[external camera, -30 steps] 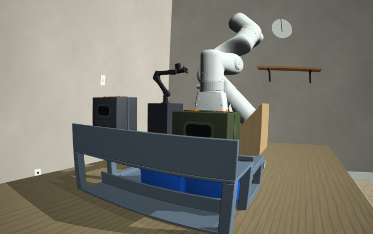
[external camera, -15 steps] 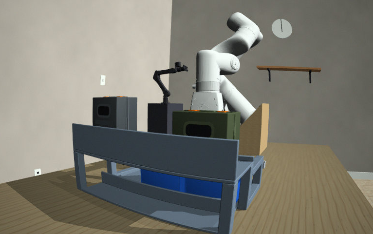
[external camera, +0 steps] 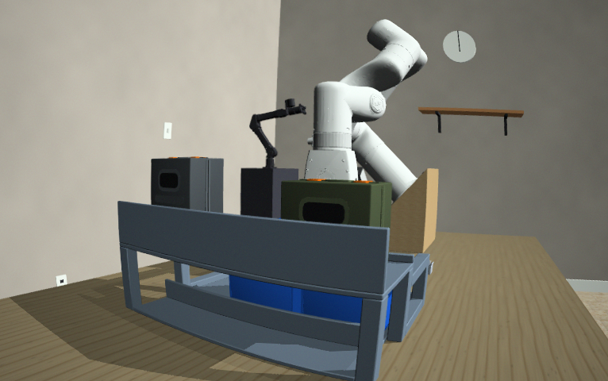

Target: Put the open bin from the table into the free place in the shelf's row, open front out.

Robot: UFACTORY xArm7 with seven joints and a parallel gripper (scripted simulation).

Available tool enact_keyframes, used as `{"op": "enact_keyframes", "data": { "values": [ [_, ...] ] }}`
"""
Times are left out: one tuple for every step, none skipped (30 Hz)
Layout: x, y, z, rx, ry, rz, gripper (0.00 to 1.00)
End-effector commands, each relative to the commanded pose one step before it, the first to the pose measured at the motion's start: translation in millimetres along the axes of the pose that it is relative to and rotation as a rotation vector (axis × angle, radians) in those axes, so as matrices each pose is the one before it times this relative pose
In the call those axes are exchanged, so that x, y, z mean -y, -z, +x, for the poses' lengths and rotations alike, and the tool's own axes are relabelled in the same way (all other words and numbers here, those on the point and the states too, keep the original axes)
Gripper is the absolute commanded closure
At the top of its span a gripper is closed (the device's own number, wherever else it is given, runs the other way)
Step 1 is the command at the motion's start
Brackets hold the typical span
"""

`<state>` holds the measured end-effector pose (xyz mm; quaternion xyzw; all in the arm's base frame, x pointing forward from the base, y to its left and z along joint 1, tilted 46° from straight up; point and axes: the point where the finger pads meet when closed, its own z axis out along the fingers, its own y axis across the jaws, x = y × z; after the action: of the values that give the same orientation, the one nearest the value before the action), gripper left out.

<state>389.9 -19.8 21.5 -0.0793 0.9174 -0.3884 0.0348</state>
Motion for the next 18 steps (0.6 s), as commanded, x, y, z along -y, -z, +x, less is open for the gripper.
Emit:
{"op": "enact_keyframes", "data": {
  "values": [
    [1.7, 1.41, -1.66, 0.00416, 0.00194, -0.0017, 1.0],
    [0.0, 0.0, 0.0, 0.0, 0.0, 0.0, 1.0],
    [0.0, 0.0, 0.0, 0.0, 0.0, 0.0, 1.0],
    [0.0, 0.0, 0.0, 0.0, 0.0, 0.0, 1.0],
    [0.0, 0.0, 0.0, 0.0, 0.0, 0.0, 1.0],
    [0.0, 0.0, 0.0, 0.0, 0.0, 0.0, 1.0],
    [0.0, 0.0, 0.0, 0.0, 0.0, 0.0, 1.0],
    [0.0, 0.0, 0.0, 0.0, 0.0, 0.0, 1.0],
    [0.0, 0.0, 0.0, 0.0, 0.0, 0.0, 1.0],
    [4.32, -0.08, -0.2, 0.00007, 0.00023, 0.0, 1.0],
    [4.5, -0.11, -0.18, -0.00002, -0.00006, 0.00003, 1.0],
    [4.5, -0.11, -0.18, -0.00002, -0.00006, 0.00003, 1.0],
    [4.5, -0.11, -0.18, -0.00002, -0.00006, 0.00003, 1.0],
    [4.5, -0.11, -0.18, -0.00002, -0.00006, 0.00003, 1.0],
    [0.0, 0.0, 0.0, 0.0, 0.0, 0.0, 1.0],
    [0.0, 0.0, 0.0, 0.0, 0.0, 0.0, 1.0],
    [0.0, 0.0, 0.0, 0.0, 0.0, 0.0, 1.0],
    [0.0, 0.0, 0.0, 0.0, 0.0, 0.0, 1.0]
  ]
}}
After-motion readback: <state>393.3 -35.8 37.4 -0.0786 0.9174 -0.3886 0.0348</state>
